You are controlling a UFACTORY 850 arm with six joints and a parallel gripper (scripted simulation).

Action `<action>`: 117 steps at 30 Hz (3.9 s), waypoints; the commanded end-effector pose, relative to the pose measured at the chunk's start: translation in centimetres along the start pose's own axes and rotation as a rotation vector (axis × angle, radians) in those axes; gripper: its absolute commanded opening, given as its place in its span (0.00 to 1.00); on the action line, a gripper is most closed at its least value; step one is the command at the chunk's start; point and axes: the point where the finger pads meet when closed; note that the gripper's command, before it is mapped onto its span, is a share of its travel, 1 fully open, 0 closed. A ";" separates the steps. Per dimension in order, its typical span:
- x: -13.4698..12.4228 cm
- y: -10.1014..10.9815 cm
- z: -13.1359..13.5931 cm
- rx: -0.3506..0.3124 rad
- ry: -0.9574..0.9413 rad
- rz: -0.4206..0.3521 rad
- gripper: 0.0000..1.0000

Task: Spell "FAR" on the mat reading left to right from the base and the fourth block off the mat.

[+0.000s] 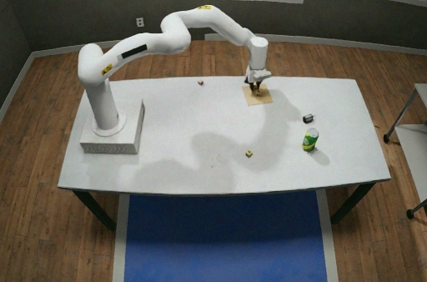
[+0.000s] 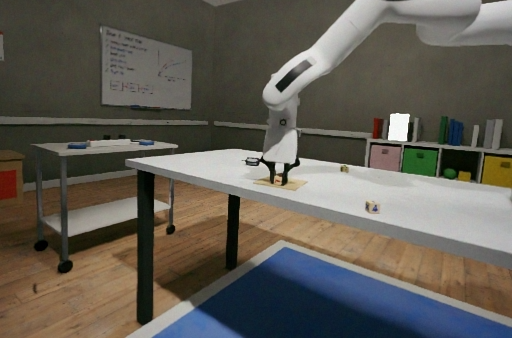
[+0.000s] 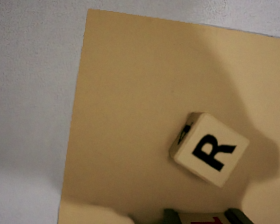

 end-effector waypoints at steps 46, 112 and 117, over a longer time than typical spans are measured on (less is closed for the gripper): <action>0.0 0.2 -0.1 0.003 0.000 -0.001 0.43; 2.0 8.8 -0.4 0.003 -0.237 -0.001 1.00; 3.0 8.6 -0.5 0.003 -0.344 -0.001 1.00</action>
Point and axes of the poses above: the point where the finger pads meet when closed, its own y axis back along the fingers, its own z axis across the jaws, x = y × z, and after that the axes turned 9 degrees about -y, right-handed
